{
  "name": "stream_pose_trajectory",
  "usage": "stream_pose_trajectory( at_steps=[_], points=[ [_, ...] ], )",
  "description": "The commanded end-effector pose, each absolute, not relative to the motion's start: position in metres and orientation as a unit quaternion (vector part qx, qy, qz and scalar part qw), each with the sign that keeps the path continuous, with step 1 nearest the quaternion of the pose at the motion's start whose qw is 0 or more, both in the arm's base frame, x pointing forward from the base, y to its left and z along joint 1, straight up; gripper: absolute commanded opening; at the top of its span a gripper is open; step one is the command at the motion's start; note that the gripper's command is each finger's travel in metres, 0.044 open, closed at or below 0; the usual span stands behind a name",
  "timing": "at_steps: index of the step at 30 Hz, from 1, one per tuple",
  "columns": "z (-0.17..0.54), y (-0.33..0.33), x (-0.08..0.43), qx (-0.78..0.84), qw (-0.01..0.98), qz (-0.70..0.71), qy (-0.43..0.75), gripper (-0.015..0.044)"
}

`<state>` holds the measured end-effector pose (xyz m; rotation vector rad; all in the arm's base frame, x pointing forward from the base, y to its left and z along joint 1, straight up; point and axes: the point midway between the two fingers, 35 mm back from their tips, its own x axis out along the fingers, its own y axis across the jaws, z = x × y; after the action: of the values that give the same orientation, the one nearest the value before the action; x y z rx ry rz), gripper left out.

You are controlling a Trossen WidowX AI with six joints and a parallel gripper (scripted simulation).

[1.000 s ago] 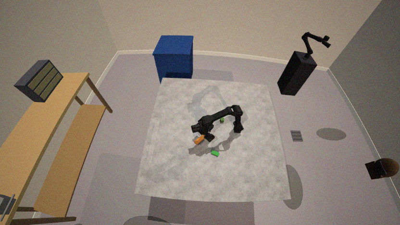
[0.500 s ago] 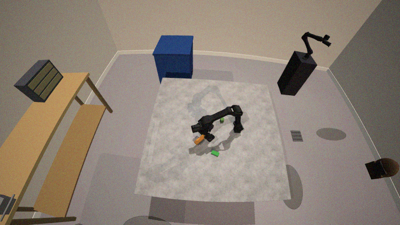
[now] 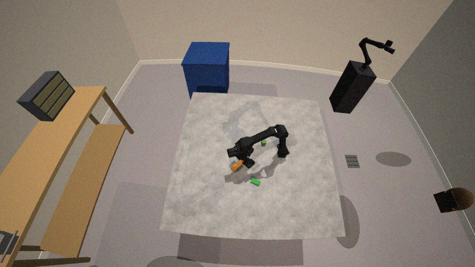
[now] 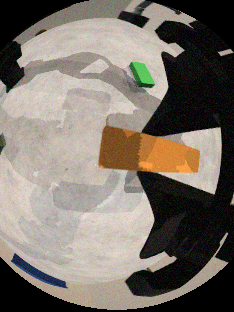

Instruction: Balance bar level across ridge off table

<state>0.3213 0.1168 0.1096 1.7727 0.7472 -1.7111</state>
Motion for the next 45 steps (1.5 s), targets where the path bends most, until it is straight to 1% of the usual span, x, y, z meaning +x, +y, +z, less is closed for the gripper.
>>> stream_pose_trajectory(
  at_steps=[1,16,17,28,37,38,42,45],
  points=[
    [0.11,0.117,0.321,0.661,0.28,-0.638,0.279,0.017],
    [0.11,0.117,0.321,0.661,0.28,-0.638,0.279,0.0173],
    [0.11,0.117,0.321,0.661,0.28,-0.638,0.279,0.0185],
    [0.11,0.117,0.321,0.661,0.28,-0.638,0.279,0.0185],
    [0.11,0.117,0.321,0.661,0.28,-0.638,0.279,0.0421],
    [0.11,0.117,0.321,0.661,0.28,-0.638,0.279,0.044],
    [0.117,0.117,0.322,0.661,0.28,-0.638,0.279,0.044],
    [0.149,0.118,0.325,0.662,0.28,-0.637,0.278,0.044]
  ],
)
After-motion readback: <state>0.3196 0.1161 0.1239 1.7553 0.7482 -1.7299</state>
